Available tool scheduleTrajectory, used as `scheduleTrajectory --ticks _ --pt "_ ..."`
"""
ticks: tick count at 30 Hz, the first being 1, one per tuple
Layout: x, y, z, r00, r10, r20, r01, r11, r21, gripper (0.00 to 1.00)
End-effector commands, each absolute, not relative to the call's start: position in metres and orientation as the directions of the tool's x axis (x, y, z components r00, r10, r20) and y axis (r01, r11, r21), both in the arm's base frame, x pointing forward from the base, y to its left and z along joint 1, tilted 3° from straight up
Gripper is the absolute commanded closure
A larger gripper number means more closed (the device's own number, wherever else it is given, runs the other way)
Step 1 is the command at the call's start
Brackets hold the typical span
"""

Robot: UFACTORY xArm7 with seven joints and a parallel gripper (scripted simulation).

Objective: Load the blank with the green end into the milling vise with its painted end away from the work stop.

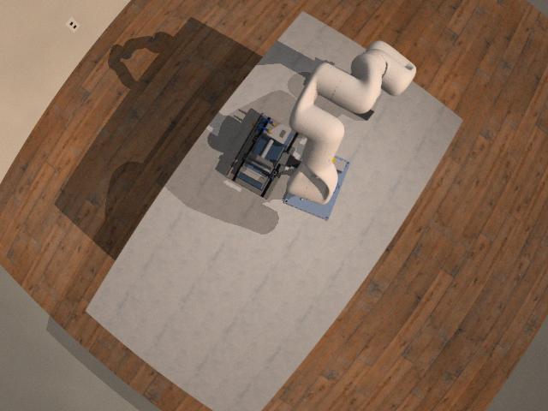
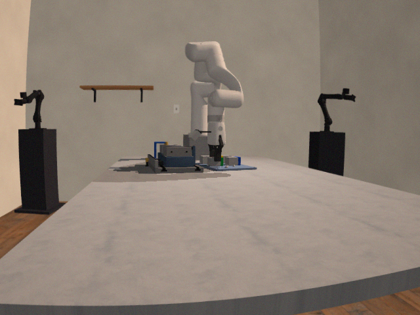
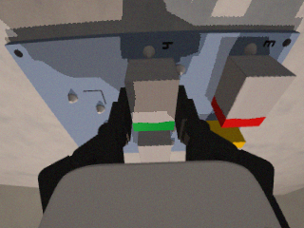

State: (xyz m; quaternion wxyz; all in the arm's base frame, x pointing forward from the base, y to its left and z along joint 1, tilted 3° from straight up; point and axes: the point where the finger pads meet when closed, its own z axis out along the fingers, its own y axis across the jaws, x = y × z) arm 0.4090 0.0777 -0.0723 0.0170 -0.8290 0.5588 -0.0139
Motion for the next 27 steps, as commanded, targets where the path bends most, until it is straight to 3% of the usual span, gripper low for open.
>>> scheduleTrajectory --ticks 1,27 --pt "0.41 0.078 -0.071 0.375 -0.927 0.005 -0.926 -0.375 -0.047 1.0" --pt "0.409 0.078 -0.041 0.375 -0.927 0.005 -0.926 -0.375 -0.047 1.0"
